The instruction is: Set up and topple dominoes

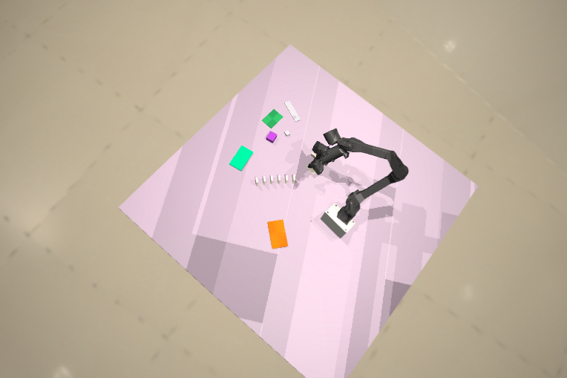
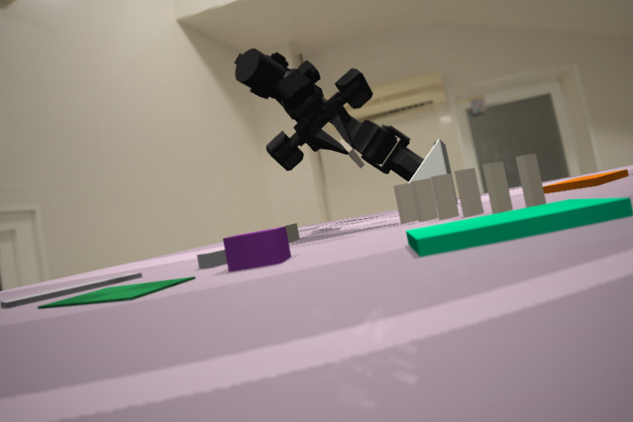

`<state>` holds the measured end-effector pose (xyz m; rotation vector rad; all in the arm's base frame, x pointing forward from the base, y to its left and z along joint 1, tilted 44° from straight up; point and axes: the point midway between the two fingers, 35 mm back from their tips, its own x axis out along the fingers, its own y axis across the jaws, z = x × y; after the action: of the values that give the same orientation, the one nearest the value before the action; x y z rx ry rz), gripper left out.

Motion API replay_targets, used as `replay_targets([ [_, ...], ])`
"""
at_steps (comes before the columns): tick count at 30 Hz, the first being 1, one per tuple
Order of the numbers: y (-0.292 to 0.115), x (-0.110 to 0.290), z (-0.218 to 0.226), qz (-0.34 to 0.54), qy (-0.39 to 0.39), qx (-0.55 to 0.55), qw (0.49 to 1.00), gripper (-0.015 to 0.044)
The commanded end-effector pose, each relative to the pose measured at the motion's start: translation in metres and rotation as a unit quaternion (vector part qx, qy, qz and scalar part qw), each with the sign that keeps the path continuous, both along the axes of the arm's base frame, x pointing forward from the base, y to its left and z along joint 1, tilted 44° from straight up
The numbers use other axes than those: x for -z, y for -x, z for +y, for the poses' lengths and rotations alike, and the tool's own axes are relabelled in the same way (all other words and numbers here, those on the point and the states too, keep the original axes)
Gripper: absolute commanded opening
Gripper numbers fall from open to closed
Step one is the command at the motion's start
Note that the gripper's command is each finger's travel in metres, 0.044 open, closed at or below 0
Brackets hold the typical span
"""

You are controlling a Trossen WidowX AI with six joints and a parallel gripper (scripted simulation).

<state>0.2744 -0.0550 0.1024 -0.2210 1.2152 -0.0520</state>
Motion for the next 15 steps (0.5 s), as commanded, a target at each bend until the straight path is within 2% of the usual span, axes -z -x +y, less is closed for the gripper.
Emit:
replay_targets([
  [1,-0.0008,0.0000,-0.0017,-0.045,-0.013,-0.022,0.999,0.0021],
  [15,-0.0015,-0.0071,-0.0076,-0.183,-0.017,-0.090,0.979,0.0021],
])
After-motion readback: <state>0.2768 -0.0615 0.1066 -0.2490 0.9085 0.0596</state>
